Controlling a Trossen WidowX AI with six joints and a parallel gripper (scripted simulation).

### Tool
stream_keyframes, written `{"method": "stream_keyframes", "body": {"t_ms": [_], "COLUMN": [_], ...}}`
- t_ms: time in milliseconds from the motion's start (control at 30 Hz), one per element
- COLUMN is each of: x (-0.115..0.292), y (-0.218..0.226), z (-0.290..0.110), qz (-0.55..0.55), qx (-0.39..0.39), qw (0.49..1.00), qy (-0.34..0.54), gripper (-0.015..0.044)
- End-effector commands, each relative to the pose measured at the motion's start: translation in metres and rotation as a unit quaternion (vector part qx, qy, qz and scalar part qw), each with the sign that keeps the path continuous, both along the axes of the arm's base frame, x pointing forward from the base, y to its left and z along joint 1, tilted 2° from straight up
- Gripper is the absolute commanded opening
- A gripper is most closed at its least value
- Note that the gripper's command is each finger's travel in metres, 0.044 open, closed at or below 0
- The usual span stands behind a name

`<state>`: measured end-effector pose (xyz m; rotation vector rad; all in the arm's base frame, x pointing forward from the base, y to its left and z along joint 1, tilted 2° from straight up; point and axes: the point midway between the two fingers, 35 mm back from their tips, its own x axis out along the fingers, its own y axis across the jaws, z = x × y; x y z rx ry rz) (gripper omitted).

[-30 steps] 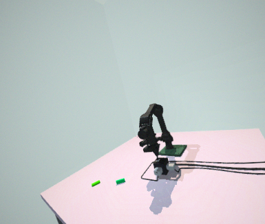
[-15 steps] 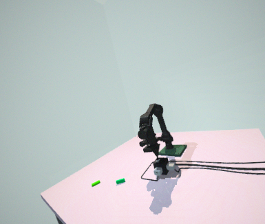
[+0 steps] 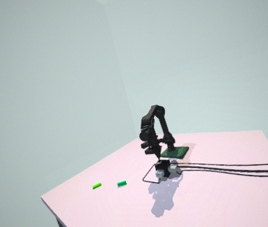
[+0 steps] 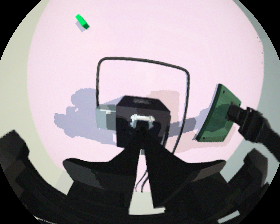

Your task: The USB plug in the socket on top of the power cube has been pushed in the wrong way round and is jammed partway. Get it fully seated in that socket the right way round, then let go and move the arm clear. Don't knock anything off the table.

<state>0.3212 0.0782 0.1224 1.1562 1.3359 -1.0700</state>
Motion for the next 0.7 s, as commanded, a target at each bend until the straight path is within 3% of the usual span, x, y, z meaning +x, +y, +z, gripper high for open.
{"method": "stream_keyframes", "body": {"t_ms": [0, 67, 667], "x": [0.0, 0.0, 0.0], "y": [0.0, 0.0, 0.0], "z": [0.0, 0.0, 0.0], "qz": [0.0, 0.0, 0.0], "qx": [0.0, 0.0, 0.0], "qw": [1.0, 1.0, 1.0], "qy": [0.0, 0.0, 0.0], "gripper": [0.0052, 0.0095, 0.0095]}}
